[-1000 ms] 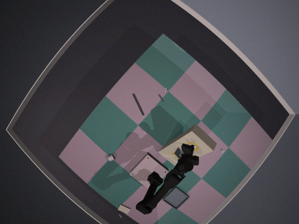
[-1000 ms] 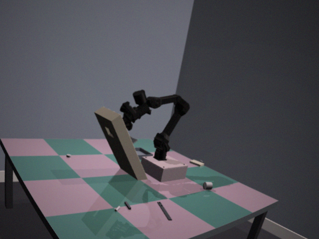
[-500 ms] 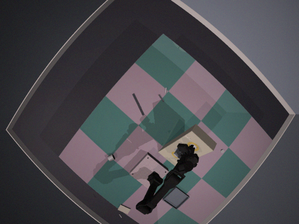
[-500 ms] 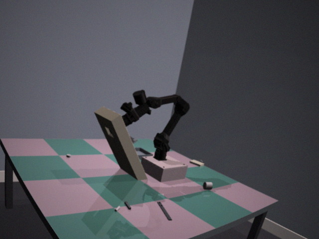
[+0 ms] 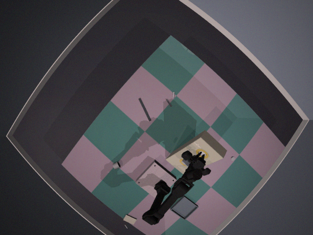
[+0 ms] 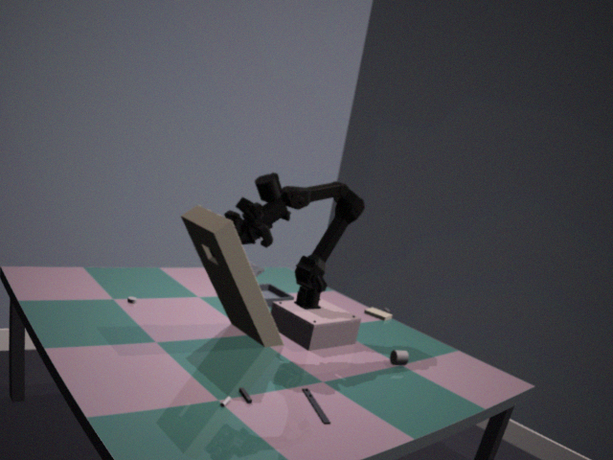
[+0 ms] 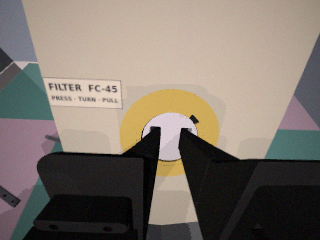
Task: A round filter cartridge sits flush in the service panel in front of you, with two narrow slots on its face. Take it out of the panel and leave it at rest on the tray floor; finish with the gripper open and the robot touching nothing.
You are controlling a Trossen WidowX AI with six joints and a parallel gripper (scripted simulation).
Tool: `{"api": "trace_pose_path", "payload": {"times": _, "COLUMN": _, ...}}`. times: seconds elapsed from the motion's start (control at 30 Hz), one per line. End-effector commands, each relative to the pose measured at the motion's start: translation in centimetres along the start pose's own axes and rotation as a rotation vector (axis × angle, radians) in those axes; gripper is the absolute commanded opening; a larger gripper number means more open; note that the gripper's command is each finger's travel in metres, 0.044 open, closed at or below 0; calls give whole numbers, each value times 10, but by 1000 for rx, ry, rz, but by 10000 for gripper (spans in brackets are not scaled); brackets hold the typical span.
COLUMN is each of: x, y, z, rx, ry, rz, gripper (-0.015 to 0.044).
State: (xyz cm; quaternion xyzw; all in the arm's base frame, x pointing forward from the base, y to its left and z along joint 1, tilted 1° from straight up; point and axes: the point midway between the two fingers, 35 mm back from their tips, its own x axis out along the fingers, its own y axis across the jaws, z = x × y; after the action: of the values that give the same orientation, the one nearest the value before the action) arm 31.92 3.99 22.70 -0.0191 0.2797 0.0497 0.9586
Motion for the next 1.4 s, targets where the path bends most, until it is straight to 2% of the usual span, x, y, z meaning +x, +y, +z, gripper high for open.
{"api": "trace_pose_path", "payload": {"times": 0.0, "x": 7, "y": 1, "z": 0, "rx": -164, "ry": 3, "rz": 2, "gripper": 0}}
{"api": "trace_pose_path", "payload": {"times": 0.8, "x": 8, "y": 1, "z": 0, "rx": -996, "ry": 2, "rz": 3, "gripper": 0}}
{"api": "trace_pose_path", "payload": {"times": 1.0, "x": 9, "y": 1, "z": 0, "rx": -873, "ry": 3, "rz": 3, "gripper": 0}}
{"api": "trace_pose_path", "payload": {"times": 1.37, "x": 9, "y": 1, "z": 0, "rx": -867, "ry": 3, "rz": 3, "gripper": 0}}
